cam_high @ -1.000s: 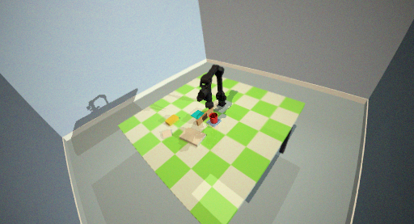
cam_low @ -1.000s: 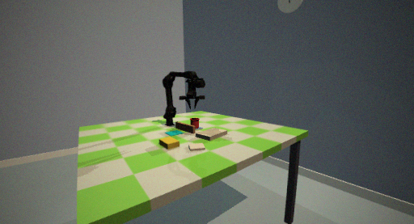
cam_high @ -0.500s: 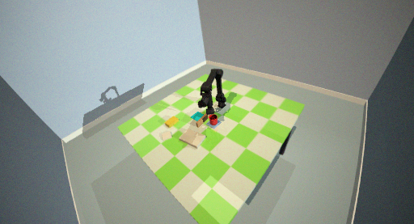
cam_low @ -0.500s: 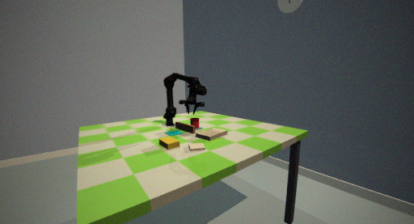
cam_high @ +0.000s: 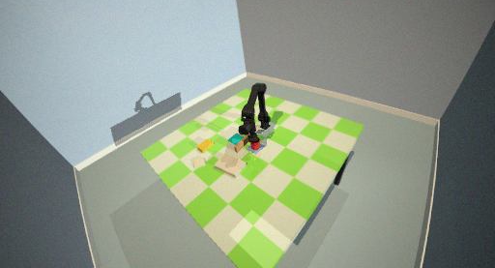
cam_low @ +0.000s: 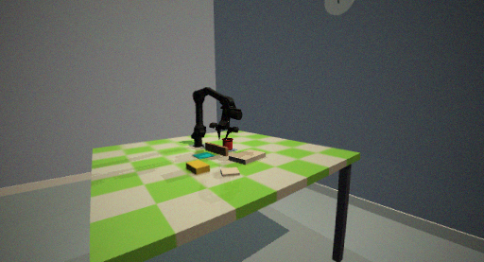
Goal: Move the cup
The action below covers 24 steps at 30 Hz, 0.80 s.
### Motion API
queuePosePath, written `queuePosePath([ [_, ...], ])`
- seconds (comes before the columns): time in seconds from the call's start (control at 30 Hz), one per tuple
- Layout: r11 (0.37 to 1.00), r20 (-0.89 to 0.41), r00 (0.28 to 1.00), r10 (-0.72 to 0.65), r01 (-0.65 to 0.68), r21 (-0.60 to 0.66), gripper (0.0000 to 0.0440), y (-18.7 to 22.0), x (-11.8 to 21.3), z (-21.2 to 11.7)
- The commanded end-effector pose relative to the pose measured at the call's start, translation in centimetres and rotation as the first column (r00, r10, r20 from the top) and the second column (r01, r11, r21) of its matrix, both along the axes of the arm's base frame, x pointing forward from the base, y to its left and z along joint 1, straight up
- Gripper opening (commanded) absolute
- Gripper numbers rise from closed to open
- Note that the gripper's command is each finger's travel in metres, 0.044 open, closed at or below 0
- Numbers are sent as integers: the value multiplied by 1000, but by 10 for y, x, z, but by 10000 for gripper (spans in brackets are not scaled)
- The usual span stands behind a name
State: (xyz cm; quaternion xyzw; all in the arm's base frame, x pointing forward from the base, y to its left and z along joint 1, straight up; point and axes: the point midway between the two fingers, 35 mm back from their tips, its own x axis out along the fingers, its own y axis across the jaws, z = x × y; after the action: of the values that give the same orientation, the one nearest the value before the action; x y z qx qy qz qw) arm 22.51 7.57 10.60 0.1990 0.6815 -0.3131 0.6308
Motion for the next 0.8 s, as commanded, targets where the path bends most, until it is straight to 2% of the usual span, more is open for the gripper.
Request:
queuePosePath([
  [0.0, 1000, -21, 1000, 12, -12, -13, 176, -2, -4, -13],
  [0.27, 998, -44, 997, 61, -61, -11, 174, -2, -10, -41],
  [0.5, 993, -37, 993, 114, -114, -5, 17, -4, -10, -51],
  [0.77, 995, -1, 995, 100, -100, 9, 7, -5, -7, -40],
])
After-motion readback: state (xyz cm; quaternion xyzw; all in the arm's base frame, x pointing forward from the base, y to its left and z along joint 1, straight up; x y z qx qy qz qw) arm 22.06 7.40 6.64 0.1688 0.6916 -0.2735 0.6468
